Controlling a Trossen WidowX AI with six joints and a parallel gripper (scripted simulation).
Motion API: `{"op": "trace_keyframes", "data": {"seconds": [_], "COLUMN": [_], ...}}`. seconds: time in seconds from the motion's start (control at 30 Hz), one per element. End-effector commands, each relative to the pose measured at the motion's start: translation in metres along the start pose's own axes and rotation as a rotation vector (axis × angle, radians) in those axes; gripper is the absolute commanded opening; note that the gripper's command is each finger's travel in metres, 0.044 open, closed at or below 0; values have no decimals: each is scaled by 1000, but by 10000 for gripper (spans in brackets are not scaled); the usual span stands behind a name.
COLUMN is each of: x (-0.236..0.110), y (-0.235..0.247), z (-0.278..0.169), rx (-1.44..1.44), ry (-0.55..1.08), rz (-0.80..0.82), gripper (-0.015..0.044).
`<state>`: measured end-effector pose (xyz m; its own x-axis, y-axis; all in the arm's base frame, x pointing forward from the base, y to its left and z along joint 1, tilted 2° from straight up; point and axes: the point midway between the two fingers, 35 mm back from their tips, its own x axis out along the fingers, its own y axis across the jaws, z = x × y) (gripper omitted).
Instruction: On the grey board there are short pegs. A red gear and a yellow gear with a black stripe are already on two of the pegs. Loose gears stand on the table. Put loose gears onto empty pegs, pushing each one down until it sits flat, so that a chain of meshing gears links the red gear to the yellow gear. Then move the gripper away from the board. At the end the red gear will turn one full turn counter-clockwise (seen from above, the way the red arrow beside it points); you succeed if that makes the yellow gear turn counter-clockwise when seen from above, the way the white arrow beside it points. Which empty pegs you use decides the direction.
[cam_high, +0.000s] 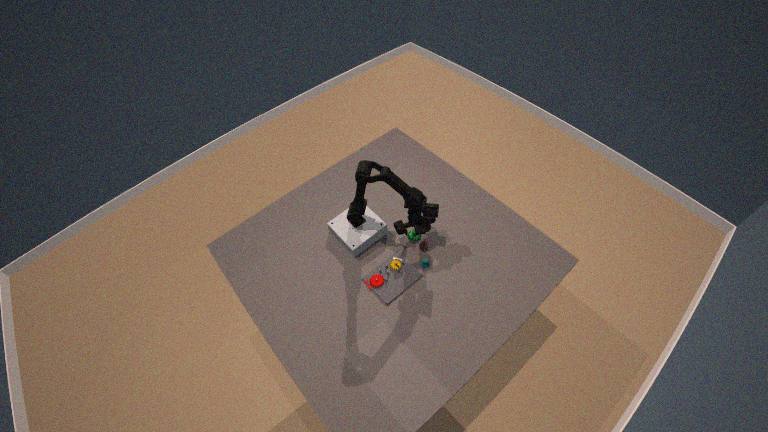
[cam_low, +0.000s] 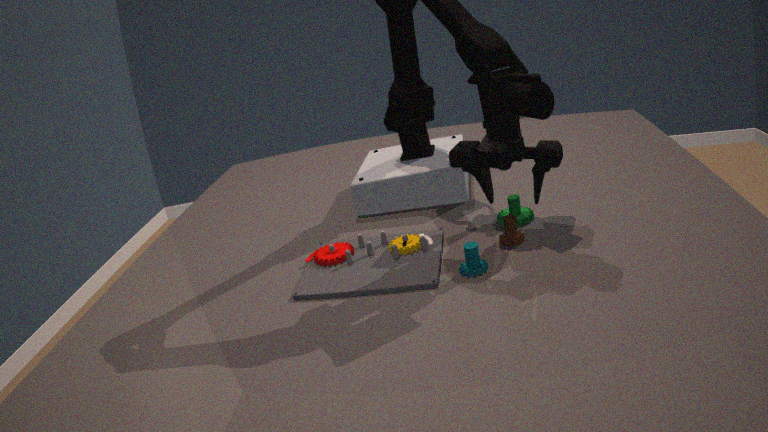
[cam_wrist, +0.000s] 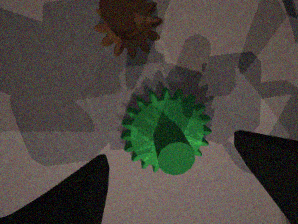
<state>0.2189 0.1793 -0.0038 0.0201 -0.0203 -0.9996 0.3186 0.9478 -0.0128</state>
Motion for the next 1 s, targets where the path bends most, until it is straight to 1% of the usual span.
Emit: {"op": "trace_keyframes", "data": {"seconds": [0.0, 0.3, 0.57, 0.6, 0.97], "x": [1, 1, 1, 1, -21], "y": [0, 0, 0, 0, 5], "z": [0, 0, 0, 0, 5], "rx": [4, 4, 4, 4, 4], "ry": [-3, -3, -3, -3, -3], "rz": [-3, -3, -3, -3, -3], "gripper": [309, 72, 19, 0, 0]}}
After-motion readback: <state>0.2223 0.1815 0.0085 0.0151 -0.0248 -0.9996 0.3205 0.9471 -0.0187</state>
